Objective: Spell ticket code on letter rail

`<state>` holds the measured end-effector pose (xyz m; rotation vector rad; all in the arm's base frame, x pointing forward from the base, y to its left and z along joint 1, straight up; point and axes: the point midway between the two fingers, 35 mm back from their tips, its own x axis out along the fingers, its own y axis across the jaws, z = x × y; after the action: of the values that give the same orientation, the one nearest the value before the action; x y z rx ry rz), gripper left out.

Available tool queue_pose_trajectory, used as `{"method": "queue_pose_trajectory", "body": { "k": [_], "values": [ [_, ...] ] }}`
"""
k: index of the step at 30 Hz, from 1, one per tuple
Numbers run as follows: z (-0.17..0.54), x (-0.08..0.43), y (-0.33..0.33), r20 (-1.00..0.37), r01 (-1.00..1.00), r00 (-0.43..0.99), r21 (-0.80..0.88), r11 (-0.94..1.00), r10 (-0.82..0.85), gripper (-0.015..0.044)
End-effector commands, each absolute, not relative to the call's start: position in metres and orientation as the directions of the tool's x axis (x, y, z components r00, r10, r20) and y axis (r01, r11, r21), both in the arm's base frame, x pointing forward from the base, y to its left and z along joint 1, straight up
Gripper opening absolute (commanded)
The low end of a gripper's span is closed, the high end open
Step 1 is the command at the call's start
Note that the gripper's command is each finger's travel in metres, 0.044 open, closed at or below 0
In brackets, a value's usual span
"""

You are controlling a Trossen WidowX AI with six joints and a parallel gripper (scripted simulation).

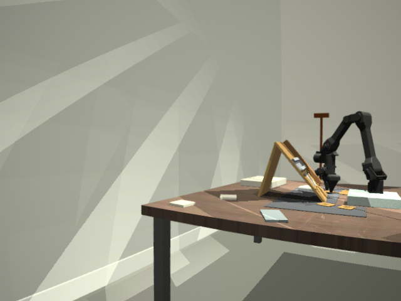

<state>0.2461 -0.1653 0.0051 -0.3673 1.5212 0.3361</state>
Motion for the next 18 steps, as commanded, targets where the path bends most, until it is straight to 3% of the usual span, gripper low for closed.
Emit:
{"method": "queue_pose_trajectory", "body": {
  "k": [1, 9, 11, 18],
  "values": [
    [0.0044, 0.2457, -0.1656, -1.000, -0.436, 0.022, -0.025, 0.899, -0.017, 0.0340],
    [0.0039, 0.2457, -0.1657, -1.000, -0.436, 0.022, -0.025, 0.899, -0.017, 0.0340],
    [0.0039, 0.2457, -0.1657, -1.000, -0.436, 0.022, -0.025, 0.899, -0.017, 0.0287],
    [0.0039, 0.2457, -0.1657, -1.000, -0.436, 0.022, -0.025, 0.899, -0.017, 0.0241]
  ]
}}
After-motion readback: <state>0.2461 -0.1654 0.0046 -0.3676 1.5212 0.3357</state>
